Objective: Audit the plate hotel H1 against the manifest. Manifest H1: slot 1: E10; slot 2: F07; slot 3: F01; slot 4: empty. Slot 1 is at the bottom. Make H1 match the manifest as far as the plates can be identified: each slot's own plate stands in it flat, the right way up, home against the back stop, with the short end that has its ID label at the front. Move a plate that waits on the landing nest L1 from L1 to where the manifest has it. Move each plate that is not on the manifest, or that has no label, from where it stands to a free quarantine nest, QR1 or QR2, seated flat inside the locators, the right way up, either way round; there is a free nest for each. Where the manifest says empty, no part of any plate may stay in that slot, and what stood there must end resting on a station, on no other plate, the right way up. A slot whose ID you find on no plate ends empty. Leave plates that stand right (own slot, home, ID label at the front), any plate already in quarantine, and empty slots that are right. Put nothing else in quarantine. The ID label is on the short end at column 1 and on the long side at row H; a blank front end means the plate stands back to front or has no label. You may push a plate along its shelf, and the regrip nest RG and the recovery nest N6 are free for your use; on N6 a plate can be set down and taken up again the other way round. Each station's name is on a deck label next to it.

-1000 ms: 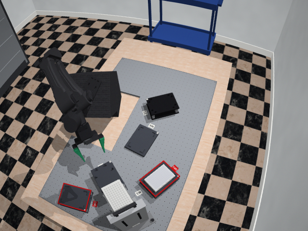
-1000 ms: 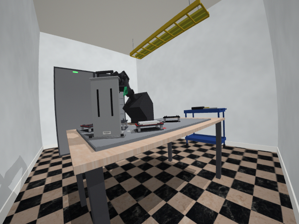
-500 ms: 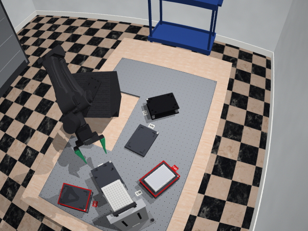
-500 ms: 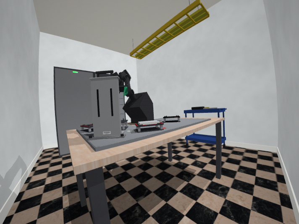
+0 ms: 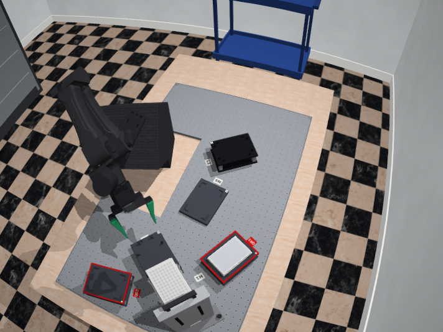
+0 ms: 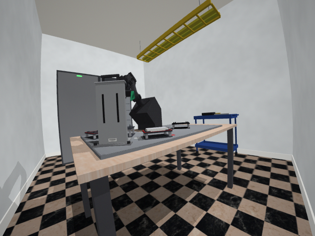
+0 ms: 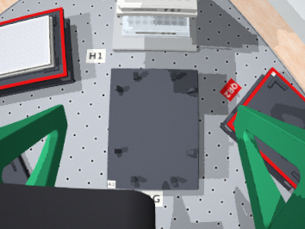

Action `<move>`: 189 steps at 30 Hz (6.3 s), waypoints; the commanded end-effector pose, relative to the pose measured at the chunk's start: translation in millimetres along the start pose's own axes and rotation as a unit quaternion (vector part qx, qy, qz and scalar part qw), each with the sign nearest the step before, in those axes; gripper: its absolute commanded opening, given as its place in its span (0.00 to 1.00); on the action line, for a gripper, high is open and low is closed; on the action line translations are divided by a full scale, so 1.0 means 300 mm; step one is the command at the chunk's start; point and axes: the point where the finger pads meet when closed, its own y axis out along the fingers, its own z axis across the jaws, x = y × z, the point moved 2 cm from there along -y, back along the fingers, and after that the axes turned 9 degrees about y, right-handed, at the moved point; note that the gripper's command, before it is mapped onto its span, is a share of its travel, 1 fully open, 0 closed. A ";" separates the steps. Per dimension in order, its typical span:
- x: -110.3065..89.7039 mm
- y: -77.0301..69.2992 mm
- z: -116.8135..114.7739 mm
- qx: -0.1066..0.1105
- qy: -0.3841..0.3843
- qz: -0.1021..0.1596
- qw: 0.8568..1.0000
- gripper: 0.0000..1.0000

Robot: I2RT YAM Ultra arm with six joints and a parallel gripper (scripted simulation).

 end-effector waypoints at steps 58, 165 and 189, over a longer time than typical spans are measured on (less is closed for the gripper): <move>0.240 0.170 0.020 -0.001 0.005 -0.027 1.000 1.00; 0.400 0.269 0.030 -0.005 0.007 -0.035 0.999 0.87; 0.272 0.230 0.028 -0.006 0.000 -0.011 1.000 0.87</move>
